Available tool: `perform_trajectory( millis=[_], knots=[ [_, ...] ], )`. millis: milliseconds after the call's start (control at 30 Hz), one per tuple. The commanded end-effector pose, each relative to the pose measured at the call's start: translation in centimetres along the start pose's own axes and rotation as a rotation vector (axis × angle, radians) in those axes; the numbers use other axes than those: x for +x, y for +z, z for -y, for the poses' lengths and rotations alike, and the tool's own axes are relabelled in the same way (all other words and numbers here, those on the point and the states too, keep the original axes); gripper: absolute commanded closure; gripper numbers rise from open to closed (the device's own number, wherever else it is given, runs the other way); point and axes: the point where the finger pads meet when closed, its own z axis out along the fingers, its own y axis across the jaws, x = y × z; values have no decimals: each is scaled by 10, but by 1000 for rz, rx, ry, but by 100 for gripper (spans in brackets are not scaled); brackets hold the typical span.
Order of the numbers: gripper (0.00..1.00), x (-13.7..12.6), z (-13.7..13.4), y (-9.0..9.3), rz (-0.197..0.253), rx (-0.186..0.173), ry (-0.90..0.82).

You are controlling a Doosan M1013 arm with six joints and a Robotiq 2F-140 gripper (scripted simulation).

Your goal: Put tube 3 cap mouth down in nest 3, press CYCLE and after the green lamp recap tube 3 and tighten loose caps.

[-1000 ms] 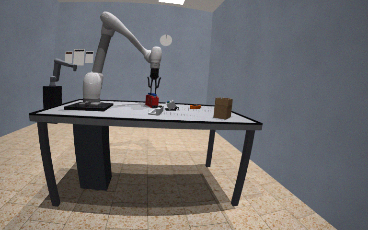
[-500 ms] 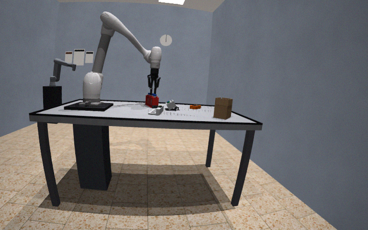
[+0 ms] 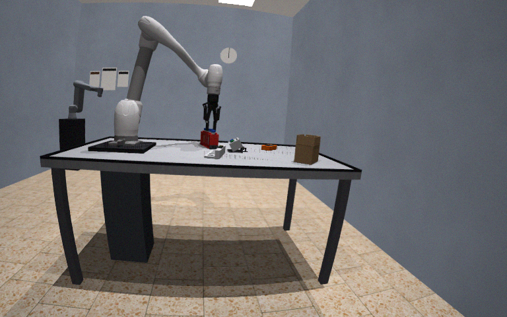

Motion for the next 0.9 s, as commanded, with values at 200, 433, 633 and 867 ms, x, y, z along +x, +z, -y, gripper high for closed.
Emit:
perform_trajectory(
  millis=[200, 433, 633, 867],
  knots=[
    [59, 0, 0, -6, 0, 0, 261],
    [59, -1, 0, -10, -1, 0, 263],
    [59, 0, 1, -10, -3, 1, 262],
    [59, 0, 0, -11, -2, 1, 262]
  ],
)
